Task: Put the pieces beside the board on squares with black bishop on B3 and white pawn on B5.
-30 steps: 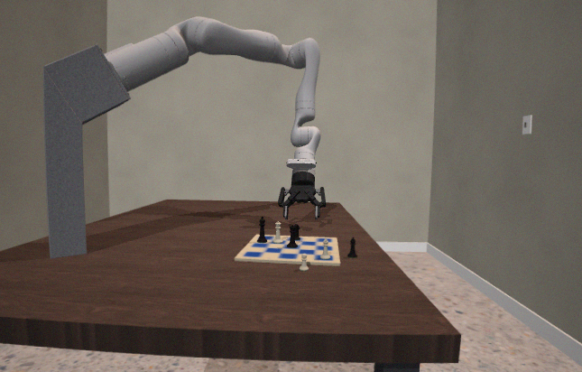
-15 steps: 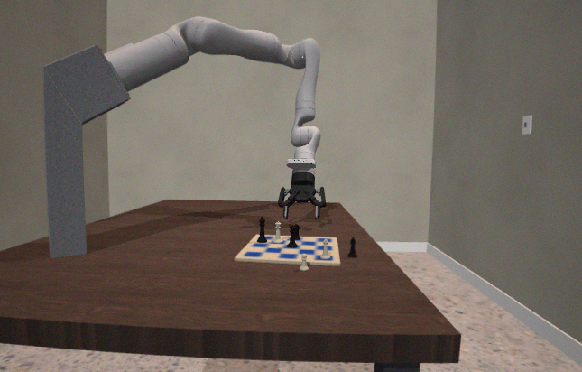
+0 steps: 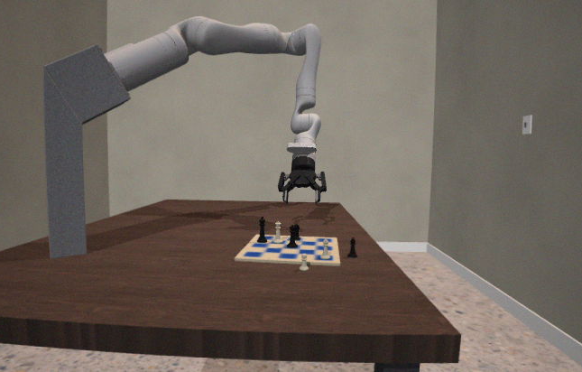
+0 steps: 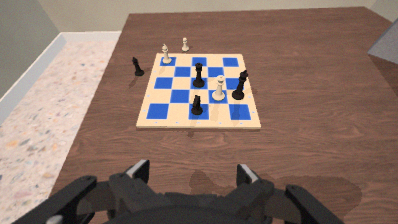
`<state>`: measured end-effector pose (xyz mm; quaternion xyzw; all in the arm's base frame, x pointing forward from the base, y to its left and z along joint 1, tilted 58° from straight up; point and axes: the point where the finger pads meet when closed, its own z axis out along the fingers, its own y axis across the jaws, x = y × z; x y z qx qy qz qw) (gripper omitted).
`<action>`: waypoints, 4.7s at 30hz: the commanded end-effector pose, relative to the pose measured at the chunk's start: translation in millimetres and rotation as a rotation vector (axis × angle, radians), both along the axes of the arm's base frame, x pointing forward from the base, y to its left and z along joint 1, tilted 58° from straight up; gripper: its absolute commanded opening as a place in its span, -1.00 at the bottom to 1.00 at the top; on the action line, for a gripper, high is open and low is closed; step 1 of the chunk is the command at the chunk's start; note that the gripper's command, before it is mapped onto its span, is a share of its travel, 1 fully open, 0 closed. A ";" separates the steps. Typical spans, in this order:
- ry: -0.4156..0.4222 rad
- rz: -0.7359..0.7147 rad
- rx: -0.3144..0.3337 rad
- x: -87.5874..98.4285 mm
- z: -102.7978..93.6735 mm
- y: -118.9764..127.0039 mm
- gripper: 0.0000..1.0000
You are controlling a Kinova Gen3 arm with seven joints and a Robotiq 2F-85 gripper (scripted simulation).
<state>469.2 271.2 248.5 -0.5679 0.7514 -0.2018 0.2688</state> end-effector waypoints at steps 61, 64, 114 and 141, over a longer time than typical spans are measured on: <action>-0.255 0.322 0.002 147.7 31.7 -92.4 1.00; -0.265 0.355 -0.002 155.5 28.9 -103.5 1.00; -0.301 0.744 0.142 115.4 -26.7 -267.8 1.00; -0.300 0.744 0.144 138.1 -48.2 -244.7 -0.27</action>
